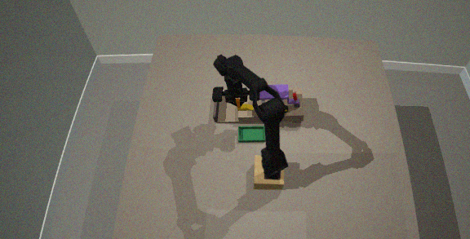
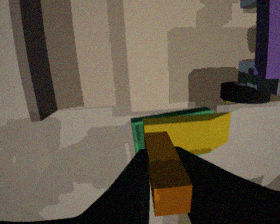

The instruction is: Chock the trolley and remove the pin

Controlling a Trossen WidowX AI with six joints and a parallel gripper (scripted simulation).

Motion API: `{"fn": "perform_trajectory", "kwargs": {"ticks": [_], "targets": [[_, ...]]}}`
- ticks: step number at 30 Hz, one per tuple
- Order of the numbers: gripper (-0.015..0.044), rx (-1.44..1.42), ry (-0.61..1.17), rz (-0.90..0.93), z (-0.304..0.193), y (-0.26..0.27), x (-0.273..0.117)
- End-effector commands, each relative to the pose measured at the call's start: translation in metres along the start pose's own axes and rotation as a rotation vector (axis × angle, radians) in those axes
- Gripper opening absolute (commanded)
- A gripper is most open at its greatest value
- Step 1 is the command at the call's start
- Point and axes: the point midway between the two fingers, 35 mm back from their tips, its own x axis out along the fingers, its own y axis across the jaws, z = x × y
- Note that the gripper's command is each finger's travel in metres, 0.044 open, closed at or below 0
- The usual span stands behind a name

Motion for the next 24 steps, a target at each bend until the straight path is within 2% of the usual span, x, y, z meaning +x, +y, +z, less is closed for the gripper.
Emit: {"fn": "perform_trajectory", "kwargs": {"ticks": [1,8,24], "targets": [[0.0,-0.005,-0.004,-0.003,0.01,0.002,0.002],[0.0,-0.005,-0.004,-0.003,0.017,0.002,0.005],[0.0,-0.005,-0.004,-0.003,0.02,0.004,0.04]]}}
